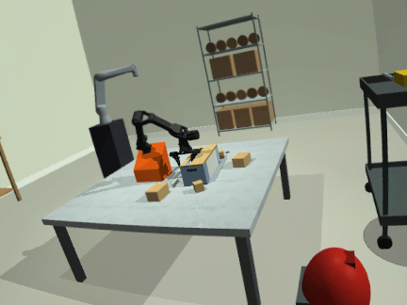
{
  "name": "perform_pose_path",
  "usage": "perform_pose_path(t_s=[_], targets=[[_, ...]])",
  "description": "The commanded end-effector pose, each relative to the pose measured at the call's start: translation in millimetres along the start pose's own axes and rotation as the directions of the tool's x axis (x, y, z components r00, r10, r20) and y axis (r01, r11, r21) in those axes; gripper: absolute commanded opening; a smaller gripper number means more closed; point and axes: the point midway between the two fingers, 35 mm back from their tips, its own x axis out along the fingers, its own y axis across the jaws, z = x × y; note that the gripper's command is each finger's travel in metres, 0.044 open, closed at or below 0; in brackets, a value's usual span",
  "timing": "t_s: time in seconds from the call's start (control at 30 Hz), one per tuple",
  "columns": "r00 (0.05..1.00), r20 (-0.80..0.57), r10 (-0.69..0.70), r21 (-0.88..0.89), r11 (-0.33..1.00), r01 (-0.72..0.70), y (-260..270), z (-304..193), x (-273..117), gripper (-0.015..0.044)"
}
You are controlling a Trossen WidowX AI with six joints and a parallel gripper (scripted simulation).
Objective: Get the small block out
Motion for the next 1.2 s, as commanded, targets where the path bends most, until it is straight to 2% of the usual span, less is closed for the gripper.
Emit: perform_pose_path(t_s=[0.0, 0.9, 1.0, 1.17], targets=[[1.000, -0.006, 0.005, 0.000, 1.000, -0.005, 0.9, -5.7, 3.0, 0.0400], [1.000, -0.008, 0.005, 0.000, 1.000, -0.005, 1.0, -37.2, 13.7, 0.0400], [1.000, -0.004, 0.004, 0.000, 1.000, -0.004, -0.6, -38.5, 2.9, 0.0400], [1.000, -0.003, 0.001, -0.001, 1.000, -0.001, -1.4, -47.6, -42.1, 0.0400]])
